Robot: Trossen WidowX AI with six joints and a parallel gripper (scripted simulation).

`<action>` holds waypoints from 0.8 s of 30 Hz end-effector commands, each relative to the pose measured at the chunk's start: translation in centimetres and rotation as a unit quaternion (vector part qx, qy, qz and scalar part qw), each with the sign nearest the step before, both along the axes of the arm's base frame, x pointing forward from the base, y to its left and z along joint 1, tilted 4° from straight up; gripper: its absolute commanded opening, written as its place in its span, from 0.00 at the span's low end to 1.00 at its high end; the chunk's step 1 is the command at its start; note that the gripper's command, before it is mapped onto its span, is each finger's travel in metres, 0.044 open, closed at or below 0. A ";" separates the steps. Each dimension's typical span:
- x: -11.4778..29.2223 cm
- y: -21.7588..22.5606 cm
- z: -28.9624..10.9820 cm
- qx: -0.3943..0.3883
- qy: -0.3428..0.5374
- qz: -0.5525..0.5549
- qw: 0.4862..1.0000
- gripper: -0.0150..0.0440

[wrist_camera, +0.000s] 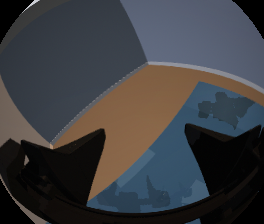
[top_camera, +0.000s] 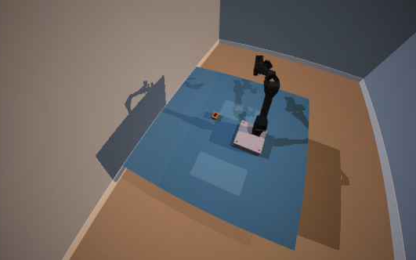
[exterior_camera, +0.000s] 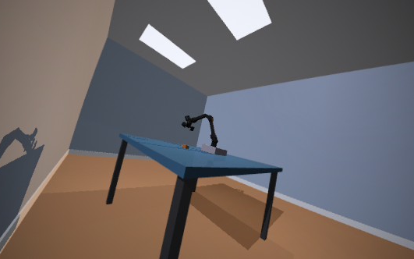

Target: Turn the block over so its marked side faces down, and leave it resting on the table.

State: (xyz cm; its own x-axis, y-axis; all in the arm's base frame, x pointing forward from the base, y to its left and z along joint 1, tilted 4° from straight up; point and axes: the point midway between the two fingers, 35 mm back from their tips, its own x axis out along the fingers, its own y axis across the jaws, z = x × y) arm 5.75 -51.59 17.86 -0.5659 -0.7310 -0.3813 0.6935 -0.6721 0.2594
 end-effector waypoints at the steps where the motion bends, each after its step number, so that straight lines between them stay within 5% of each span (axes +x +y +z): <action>1: 0.3 0.0 -0.1 0.003 0.001 0.005 1.000 0.98; 12: 16.8 7.0 -5.2 0.202 0.086 0.308 0.926 1.00; 24: 29.6 23.6 -10.4 0.376 0.200 0.607 0.671 1.00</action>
